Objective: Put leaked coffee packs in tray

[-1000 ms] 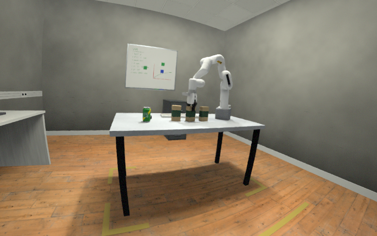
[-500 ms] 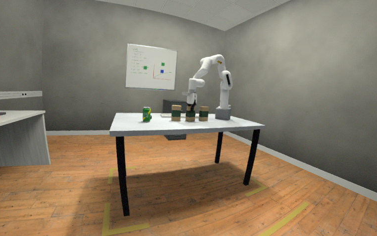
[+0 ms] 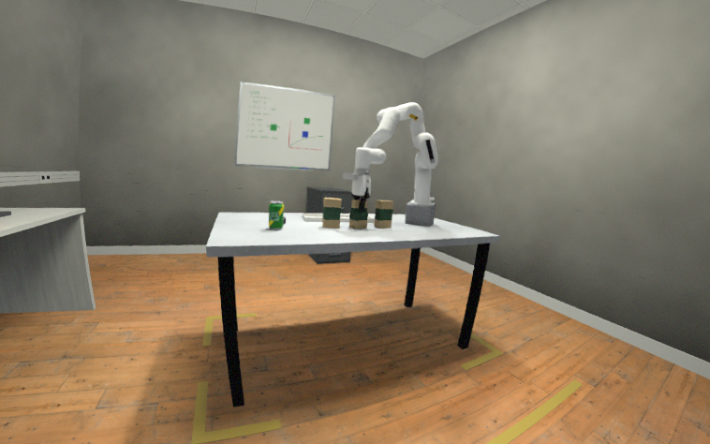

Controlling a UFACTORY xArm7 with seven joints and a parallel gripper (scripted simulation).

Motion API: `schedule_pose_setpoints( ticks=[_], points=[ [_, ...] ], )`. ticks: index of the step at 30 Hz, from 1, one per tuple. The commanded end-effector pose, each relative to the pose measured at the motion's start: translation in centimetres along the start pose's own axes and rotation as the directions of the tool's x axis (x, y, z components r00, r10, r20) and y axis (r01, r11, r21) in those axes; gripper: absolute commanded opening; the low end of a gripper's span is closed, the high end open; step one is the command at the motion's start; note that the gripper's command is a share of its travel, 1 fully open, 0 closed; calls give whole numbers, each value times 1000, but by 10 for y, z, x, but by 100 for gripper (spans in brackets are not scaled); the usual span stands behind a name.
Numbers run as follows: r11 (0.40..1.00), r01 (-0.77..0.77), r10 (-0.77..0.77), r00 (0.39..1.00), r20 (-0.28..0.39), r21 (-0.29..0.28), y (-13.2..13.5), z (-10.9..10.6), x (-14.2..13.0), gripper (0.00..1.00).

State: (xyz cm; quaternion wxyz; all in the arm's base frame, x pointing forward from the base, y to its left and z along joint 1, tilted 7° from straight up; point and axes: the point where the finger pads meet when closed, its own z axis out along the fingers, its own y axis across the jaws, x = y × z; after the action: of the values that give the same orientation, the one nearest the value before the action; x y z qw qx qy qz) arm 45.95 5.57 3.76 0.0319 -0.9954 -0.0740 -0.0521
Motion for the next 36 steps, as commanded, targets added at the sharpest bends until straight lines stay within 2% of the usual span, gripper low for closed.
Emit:
schedule_pose_setpoints(
  ticks=[1,26,36],
  points=[
    [1000,0,0,1000,-2,0,0,0,1,26],
    [1000,0,0,1000,-2,0,0,-3,1,26],
    [1000,0,0,1000,-2,0,0,-31,1,26]
  ],
)
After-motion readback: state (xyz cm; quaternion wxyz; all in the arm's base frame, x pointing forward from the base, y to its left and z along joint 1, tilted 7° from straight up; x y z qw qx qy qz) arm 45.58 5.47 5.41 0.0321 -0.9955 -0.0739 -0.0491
